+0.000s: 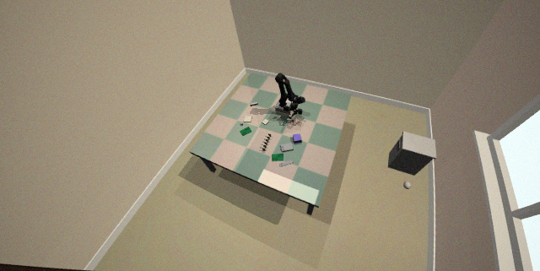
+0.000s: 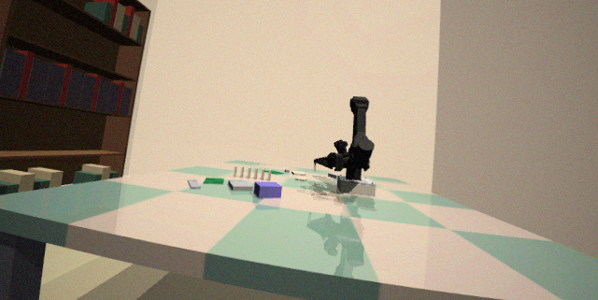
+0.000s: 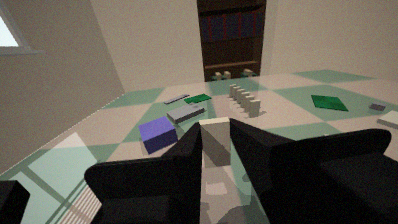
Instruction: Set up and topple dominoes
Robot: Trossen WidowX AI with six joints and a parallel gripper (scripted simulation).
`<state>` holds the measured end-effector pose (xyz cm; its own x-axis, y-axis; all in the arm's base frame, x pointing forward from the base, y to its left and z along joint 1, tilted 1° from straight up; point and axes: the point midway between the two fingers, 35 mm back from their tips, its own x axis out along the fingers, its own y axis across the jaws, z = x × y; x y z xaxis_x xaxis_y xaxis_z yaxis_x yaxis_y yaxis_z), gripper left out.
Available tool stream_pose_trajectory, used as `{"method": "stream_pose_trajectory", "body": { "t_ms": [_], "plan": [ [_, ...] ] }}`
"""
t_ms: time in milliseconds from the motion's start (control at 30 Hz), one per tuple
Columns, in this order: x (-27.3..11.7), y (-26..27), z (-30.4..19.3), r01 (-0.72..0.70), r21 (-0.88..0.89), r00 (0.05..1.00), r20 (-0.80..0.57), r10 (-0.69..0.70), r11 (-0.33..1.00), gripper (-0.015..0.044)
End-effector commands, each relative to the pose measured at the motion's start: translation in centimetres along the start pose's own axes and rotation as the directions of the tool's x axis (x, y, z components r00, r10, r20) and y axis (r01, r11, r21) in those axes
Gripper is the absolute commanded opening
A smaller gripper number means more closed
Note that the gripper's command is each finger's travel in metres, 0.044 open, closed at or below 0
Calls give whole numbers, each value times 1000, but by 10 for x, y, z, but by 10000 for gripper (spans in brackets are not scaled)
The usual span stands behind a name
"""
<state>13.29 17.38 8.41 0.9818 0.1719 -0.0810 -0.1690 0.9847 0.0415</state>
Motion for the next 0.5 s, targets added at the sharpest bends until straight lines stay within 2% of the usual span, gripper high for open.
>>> {"method": "stream_pose_trajectory", "body": {
  "t_ms": [0,467],
  "plan": [
    [1,1,-7,-1,-5,1000,-4,1,1000,107],
    [4,2,-26,2,0,1000,-9,-2,1000,107]
  ]
}}
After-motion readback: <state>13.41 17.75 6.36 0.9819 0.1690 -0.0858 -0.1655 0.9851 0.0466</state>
